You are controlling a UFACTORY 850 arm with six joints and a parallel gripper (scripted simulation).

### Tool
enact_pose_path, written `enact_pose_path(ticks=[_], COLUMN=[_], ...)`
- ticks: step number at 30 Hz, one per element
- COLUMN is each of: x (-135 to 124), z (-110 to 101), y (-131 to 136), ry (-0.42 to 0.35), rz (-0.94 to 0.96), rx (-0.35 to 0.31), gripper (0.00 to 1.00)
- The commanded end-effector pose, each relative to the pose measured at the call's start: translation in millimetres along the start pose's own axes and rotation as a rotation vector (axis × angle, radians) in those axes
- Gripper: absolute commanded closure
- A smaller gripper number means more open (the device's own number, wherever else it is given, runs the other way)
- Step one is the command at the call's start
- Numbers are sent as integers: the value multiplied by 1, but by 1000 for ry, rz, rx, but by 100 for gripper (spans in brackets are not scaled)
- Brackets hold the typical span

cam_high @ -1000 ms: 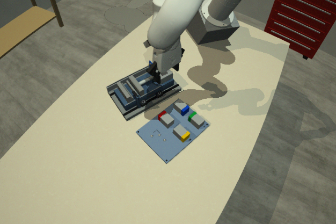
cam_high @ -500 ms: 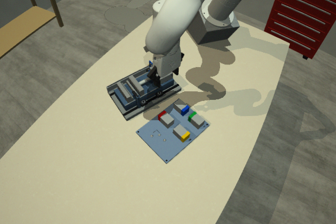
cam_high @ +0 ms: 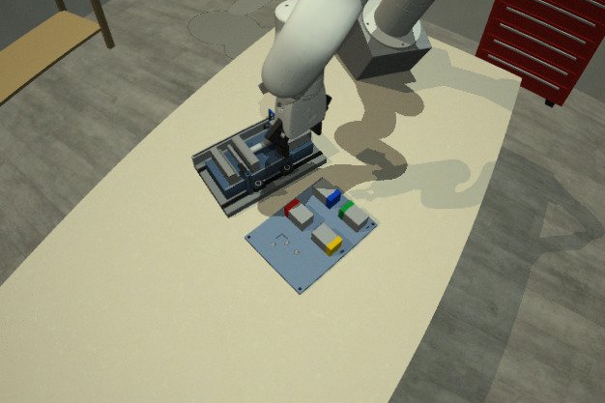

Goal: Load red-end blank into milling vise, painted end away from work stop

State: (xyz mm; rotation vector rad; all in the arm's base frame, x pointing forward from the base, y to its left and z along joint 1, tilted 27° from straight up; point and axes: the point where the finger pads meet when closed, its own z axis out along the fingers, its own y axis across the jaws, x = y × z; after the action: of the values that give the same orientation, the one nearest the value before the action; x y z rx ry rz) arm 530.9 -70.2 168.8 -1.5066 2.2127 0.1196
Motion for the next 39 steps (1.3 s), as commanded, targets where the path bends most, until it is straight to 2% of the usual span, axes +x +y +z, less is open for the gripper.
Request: enact_pose_path(ticks=[1, 28, 38, 39], x=[0, 0, -60, -60], z=[-3, -9, -12, -12], y=[-1, -1, -5, -5], ry=[0, 0, 0, 0], rz=[0, 0, 0, 0], rx=[1, 1, 1, 1], gripper=[0, 0, 0, 0])
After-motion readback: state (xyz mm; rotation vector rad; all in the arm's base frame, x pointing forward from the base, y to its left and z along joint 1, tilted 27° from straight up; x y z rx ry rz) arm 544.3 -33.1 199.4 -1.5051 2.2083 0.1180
